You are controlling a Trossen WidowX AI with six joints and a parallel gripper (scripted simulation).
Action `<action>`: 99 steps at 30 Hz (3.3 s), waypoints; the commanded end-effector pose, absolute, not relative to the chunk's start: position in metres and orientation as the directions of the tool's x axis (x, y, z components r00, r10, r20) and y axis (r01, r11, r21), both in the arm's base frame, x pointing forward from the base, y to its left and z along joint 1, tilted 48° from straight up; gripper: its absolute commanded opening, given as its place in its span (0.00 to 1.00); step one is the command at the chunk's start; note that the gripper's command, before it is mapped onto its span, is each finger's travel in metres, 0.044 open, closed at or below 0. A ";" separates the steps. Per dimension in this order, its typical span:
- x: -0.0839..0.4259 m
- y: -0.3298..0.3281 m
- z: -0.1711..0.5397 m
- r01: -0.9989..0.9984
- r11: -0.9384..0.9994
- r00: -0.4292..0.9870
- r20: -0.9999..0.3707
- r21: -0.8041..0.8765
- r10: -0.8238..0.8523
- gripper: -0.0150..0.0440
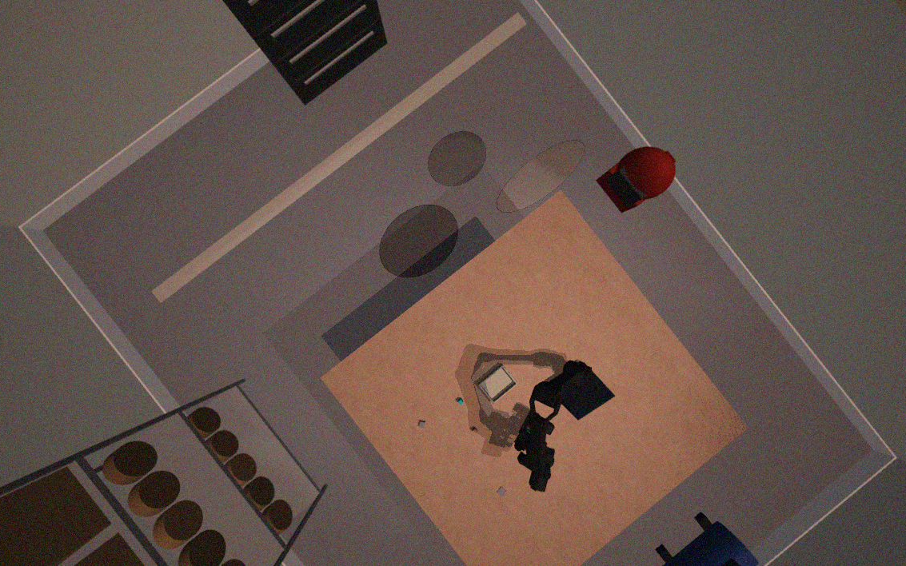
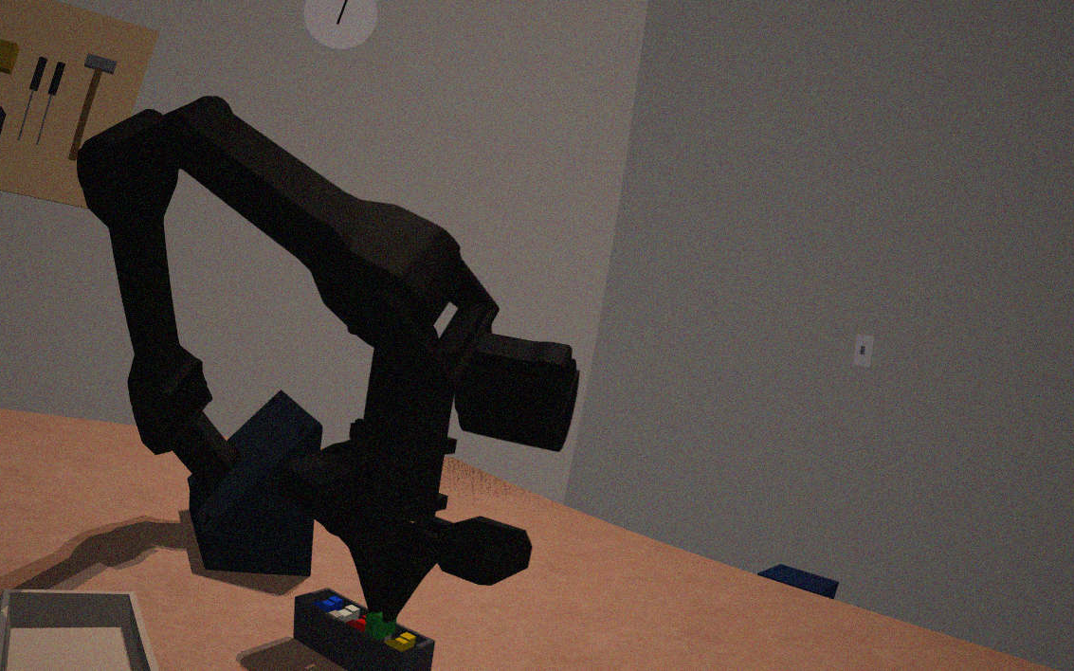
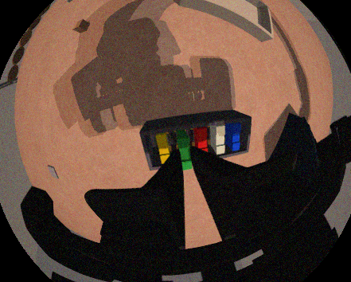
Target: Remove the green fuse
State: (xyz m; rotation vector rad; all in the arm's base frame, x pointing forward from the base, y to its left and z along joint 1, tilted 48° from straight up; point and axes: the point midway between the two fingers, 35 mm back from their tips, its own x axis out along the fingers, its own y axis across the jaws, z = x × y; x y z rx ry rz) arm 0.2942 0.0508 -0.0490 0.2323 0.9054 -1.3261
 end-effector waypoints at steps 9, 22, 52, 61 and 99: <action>0.295 0.056 -0.045 0.903 0.273 -0.031 -0.683 -0.333 -0.729 0.25; 0.295 0.060 -0.040 0.902 0.274 -0.031 -0.683 -0.333 -0.730 0.25; 0.295 0.081 -0.021 0.901 0.275 -0.031 -0.683 -0.334 -0.730 0.25; 0.304 0.065 0.004 0.900 0.281 -0.029 -0.690 -0.333 -0.723 0.25; 0.290 -0.077 0.142 0.901 0.272 -0.032 -0.676 -0.338 -0.736 0.25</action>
